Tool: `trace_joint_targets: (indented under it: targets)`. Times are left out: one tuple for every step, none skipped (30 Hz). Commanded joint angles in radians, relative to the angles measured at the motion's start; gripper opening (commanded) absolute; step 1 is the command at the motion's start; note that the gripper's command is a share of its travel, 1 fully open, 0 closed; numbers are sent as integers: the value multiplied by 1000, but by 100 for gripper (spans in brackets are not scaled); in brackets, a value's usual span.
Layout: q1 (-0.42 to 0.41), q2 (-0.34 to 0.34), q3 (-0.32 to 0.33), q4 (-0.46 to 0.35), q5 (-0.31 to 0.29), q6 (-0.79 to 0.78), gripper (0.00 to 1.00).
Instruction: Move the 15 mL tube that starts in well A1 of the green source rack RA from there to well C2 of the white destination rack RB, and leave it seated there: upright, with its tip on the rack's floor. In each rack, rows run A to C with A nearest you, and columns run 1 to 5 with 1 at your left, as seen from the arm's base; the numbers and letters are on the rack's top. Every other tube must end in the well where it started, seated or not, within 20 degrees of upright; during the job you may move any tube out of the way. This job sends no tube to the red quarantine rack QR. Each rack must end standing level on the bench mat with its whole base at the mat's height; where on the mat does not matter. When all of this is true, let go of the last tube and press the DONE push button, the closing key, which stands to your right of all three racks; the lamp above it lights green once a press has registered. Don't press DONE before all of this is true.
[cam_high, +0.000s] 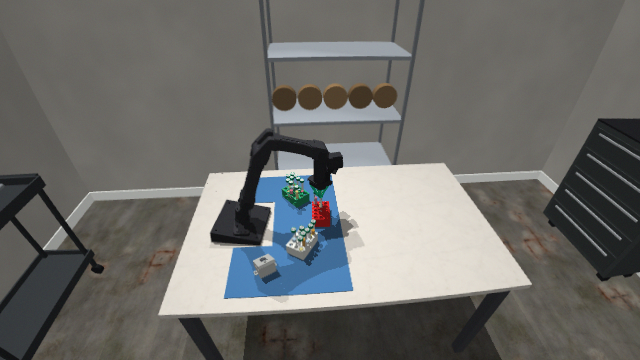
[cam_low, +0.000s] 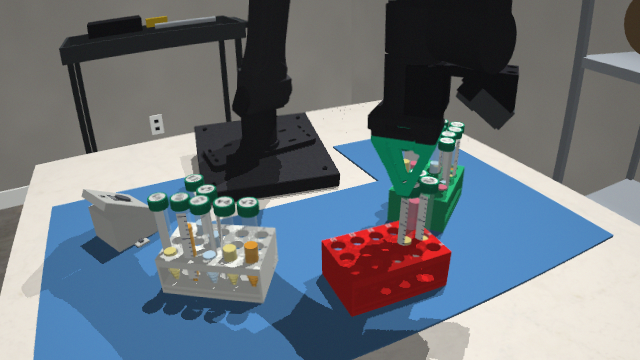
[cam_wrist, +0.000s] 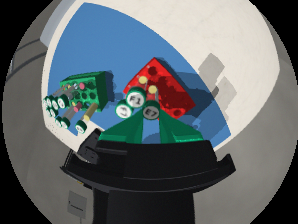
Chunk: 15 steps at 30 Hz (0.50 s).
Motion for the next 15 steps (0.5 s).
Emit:
trace_joint_targets:
  targets:
    - [0,-8,4,6,-2,0,0]
    - [0,-8,4,6,-2,0,0]
    - [0,-8,4,6,-2,0,0]
    - [0,-8,4,6,-2,0,0]
    - [0,-8,4,6,-2,0,0]
    - [0,-8,4,6,-2,0,0]
    - [0,-8,4,6,-2,0,0]
    - [0,-8,7,2,-2,0,0]
    - [0,-9,10,-1,-2,0,0]
    - [0,-9,13,-5,-2,0,0]
    - [0,-9,17,-9,-2,0,0]
    - [1,-10,21,-13,-2,0,0]
    - [1,-10,24,-17,-1,1,0]
    - [1,-10,28,-21,-1,1,0]
    - [1,-10,32,-25,-1,1,0]
